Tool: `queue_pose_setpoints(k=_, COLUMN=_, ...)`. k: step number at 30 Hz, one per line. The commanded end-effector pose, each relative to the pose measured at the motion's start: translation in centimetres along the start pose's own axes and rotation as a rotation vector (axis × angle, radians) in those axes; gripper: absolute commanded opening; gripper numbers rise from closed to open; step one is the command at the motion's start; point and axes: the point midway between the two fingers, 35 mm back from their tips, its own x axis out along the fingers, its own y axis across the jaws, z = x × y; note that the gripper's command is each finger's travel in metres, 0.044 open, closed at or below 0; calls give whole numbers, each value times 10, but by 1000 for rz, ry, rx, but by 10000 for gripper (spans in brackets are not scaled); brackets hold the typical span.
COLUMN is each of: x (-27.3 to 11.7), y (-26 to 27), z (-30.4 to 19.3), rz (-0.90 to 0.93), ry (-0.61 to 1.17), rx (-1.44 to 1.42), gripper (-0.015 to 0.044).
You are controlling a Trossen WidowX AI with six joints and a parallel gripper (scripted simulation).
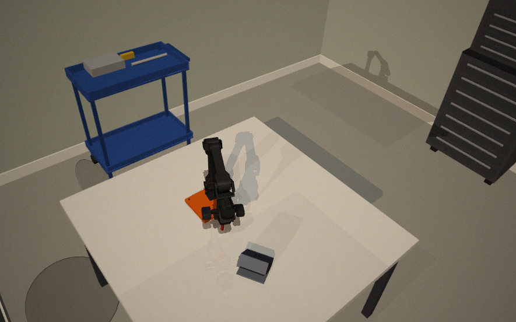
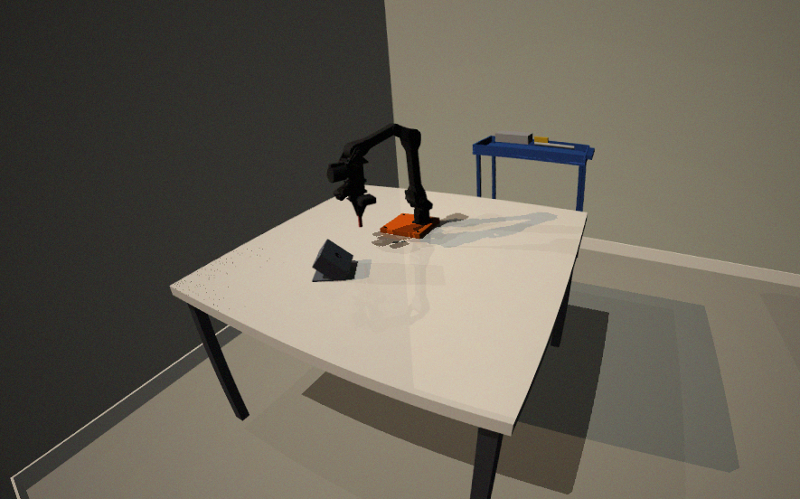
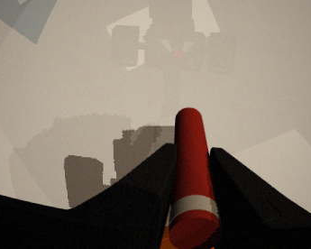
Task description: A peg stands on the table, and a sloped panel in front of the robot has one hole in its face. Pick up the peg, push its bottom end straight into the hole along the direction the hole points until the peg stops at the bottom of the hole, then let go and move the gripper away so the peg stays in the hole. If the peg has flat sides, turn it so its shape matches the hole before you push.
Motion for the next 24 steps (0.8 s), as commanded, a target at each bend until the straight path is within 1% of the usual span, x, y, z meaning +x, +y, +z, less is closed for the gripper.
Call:
queue_pose_setpoints(k=1, x=-1, y=3, z=4, rz=-19, ry=-10, rx=-34, gripper=0)
queue_pose_setpoints(k=24, x=-4, y=24, z=23, rz=-115, ry=-58, rx=-208, gripper=0)
